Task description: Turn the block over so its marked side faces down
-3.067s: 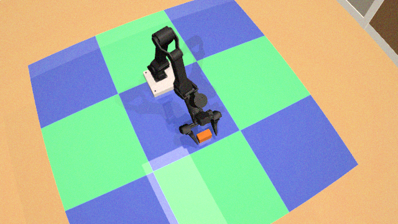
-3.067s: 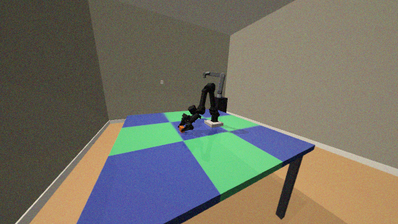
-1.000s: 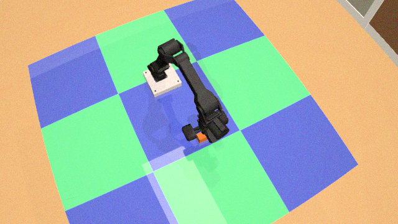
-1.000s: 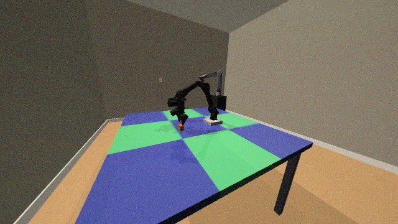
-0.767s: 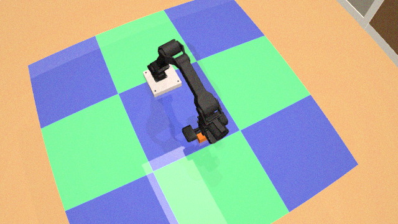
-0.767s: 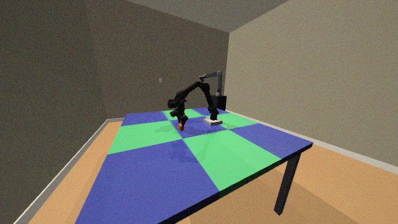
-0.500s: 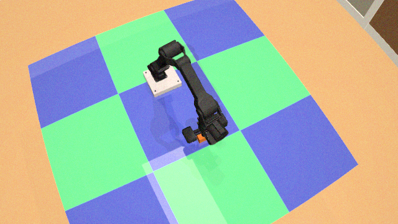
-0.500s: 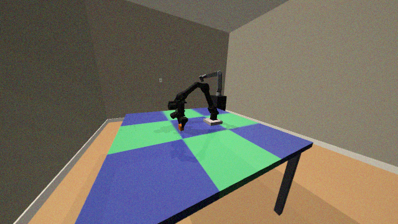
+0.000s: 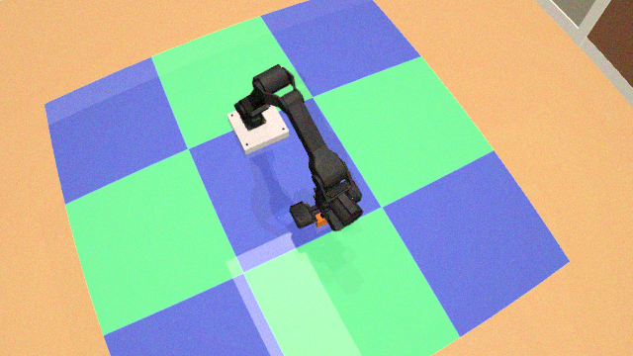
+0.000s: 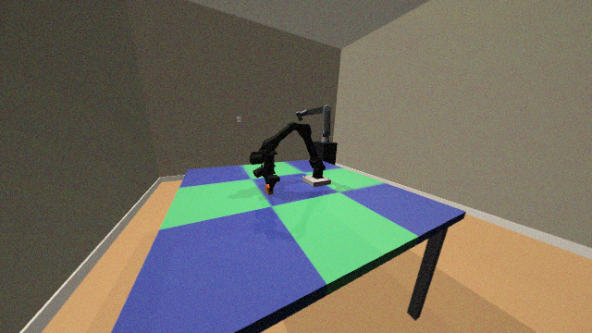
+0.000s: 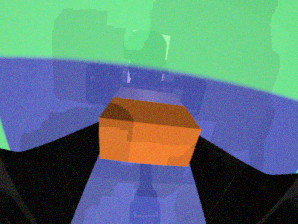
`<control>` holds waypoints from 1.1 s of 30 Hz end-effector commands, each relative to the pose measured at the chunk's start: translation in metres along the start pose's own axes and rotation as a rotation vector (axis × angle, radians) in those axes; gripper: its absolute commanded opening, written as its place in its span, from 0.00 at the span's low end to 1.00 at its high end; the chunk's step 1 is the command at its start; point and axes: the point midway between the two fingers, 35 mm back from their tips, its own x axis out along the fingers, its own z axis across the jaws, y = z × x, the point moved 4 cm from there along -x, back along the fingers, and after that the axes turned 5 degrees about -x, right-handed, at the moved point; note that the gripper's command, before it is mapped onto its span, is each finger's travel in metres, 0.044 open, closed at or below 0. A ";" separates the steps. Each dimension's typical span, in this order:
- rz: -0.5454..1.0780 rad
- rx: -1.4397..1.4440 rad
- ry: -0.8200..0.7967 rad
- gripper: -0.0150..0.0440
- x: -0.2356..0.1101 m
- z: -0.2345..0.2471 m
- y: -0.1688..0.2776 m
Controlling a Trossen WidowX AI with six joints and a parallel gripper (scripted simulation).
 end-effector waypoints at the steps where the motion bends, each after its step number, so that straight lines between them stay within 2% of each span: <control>1: 0.000 -0.004 -0.002 0.64 0.000 0.000 0.000; 14: 0.000 -0.004 -0.002 0.50 0.000 0.000 0.000; 19: -0.001 -0.004 -0.002 0.27 -0.021 0.000 -0.001; 20: -0.001 -0.004 -0.002 0.25 -0.026 0.000 0.000; 27: -0.010 -0.004 -0.001 0.25 -0.029 0.000 0.000; 33: -0.095 -0.007 0.008 0.25 -0.024 0.001 0.001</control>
